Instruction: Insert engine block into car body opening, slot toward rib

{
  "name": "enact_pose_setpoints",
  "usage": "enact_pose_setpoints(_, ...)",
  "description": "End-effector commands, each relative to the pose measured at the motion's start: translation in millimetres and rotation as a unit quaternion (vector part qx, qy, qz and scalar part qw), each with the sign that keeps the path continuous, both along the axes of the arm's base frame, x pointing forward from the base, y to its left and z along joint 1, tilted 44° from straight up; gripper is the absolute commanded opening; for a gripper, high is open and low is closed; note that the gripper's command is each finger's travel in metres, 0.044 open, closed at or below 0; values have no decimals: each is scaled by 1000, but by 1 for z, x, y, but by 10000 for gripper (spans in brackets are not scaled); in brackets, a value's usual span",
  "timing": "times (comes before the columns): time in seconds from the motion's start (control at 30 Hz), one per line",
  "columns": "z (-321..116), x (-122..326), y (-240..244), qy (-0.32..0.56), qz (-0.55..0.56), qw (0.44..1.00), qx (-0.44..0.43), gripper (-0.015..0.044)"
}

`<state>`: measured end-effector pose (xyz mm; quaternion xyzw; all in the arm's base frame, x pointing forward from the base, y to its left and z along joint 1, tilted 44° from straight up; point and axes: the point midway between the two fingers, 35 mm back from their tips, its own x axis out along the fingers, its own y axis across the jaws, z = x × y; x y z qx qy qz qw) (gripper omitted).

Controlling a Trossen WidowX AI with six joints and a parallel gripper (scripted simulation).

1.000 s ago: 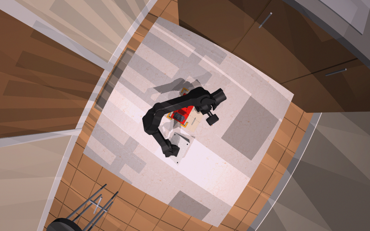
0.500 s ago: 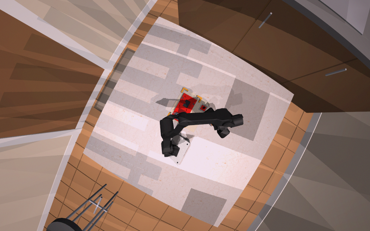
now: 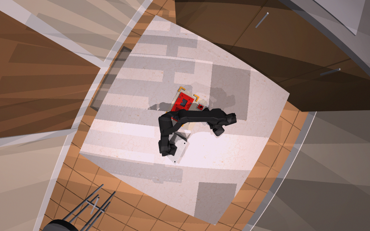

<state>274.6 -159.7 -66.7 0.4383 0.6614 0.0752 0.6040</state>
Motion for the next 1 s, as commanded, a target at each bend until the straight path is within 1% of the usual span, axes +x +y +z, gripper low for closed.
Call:
enact_pose_setpoints(0.0, -5, -1, 4, 2, -2, 1000, 3, 440)
enact_pose_setpoints(0.83, -33, 3, 30, 2, -2, 1000, 4, 440)
enact_pose_setpoints(0.97, -33, 3, 30, 2, -2, 1000, 4, 335)
